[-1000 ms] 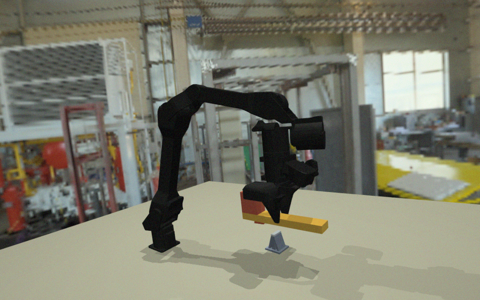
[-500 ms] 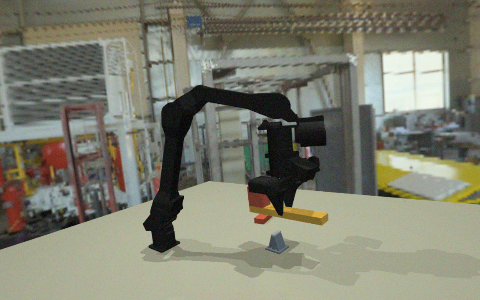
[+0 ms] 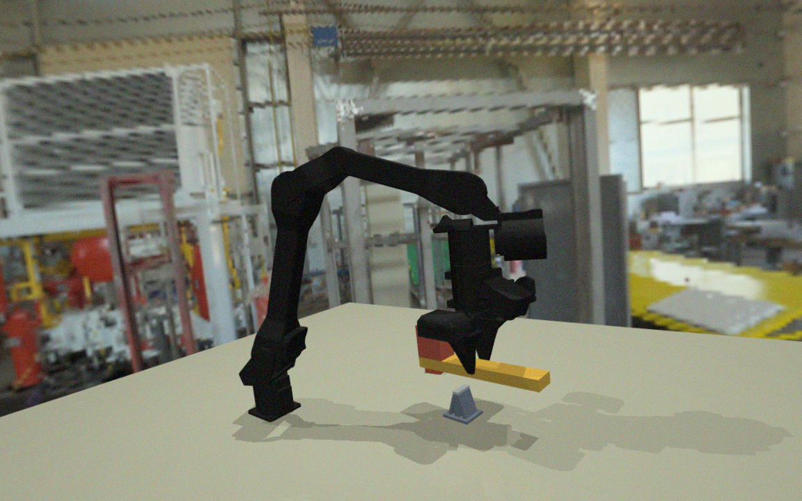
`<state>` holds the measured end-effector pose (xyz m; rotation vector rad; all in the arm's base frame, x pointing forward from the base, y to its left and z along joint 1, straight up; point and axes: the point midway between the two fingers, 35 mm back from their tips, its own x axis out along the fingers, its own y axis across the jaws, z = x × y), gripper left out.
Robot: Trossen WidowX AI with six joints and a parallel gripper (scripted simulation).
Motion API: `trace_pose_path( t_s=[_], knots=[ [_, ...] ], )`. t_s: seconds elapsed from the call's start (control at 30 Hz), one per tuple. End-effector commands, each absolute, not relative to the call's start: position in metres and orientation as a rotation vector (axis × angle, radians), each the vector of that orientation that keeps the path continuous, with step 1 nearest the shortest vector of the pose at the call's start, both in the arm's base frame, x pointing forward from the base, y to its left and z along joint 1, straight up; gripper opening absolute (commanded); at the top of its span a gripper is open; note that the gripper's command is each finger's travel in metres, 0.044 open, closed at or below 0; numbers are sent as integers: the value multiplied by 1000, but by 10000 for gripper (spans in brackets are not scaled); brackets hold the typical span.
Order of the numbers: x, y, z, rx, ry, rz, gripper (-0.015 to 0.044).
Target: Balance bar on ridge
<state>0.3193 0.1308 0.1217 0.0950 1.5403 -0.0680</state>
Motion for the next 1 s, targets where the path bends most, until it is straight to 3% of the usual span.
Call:
trace_pose_path(
  t_s=[0.0, 0.97],
  knots=[
    [319, 130, 114, 94, 1541, -74, 0],
    [319, 128, 101, 94, 1541, -74, 0]
  ],
)
